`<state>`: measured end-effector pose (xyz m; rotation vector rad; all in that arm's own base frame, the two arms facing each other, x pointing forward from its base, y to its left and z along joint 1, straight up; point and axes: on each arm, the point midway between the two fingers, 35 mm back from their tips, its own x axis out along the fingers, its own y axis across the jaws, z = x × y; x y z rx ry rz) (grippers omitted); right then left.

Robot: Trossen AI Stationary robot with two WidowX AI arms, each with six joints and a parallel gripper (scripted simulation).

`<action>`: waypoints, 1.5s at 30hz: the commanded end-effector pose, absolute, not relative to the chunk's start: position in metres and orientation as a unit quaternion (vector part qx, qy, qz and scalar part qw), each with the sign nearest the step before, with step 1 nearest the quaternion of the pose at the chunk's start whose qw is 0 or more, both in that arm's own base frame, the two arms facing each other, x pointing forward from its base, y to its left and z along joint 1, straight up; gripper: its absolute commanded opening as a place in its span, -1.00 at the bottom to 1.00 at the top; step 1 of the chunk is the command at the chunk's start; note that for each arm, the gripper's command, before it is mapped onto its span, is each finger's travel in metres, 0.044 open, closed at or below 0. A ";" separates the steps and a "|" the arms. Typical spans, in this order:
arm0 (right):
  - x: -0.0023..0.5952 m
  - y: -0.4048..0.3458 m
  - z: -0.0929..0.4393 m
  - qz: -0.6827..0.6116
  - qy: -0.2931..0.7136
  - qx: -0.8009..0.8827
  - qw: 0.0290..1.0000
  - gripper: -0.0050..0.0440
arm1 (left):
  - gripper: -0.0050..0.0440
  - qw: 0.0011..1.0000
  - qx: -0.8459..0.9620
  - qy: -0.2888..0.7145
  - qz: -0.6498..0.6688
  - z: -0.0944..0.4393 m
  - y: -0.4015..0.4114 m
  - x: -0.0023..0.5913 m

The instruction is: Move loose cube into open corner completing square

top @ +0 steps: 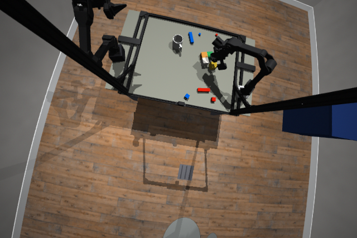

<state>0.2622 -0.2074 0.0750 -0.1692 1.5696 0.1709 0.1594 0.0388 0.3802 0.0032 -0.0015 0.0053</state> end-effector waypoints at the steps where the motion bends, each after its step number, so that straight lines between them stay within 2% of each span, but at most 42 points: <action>1: 0.263 -0.207 0.078 0.074 0.703 -0.074 0.703 0.71 | 0.84 1.000 0.000 -0.001 0.000 0.380 0.038 0.159; 2: 0.263 -0.207 0.078 0.074 0.703 -0.074 0.703 0.71 | 0.84 1.000 0.000 -0.001 0.000 0.380 0.038 0.159; 16: 0.263 -0.207 0.078 0.074 0.703 -0.074 0.703 -0.67 | 0.84 1.000 0.000 -0.001 0.000 0.380 0.038 0.159; 18: 0.263 -0.207 0.078 0.074 0.703 -0.074 0.703 -0.67 | 0.84 1.000 0.000 -0.001 0.000 0.380 0.038 0.159; 20: 0.263 -0.207 0.078 0.074 0.703 -0.074 0.703 -0.80 | 0.84 1.000 0.000 -0.001 0.000 0.380 0.038 0.159; 28: 0.263 -0.205 0.077 0.074 0.703 -0.074 0.703 -0.80 | 0.84 1.000 0.000 -0.001 0.000 0.380 0.038 0.159; 38: 0.246 -0.125 0.063 0.074 0.703 -0.074 0.703 -0.80 | 0.84 1.000 0.000 -0.001 0.000 0.380 0.038 0.159; 45: 0.245 -0.124 0.057 0.074 0.703 -0.074 0.703 -0.80 | 0.84 1.000 0.000 -0.001 0.000 0.380 0.038 0.159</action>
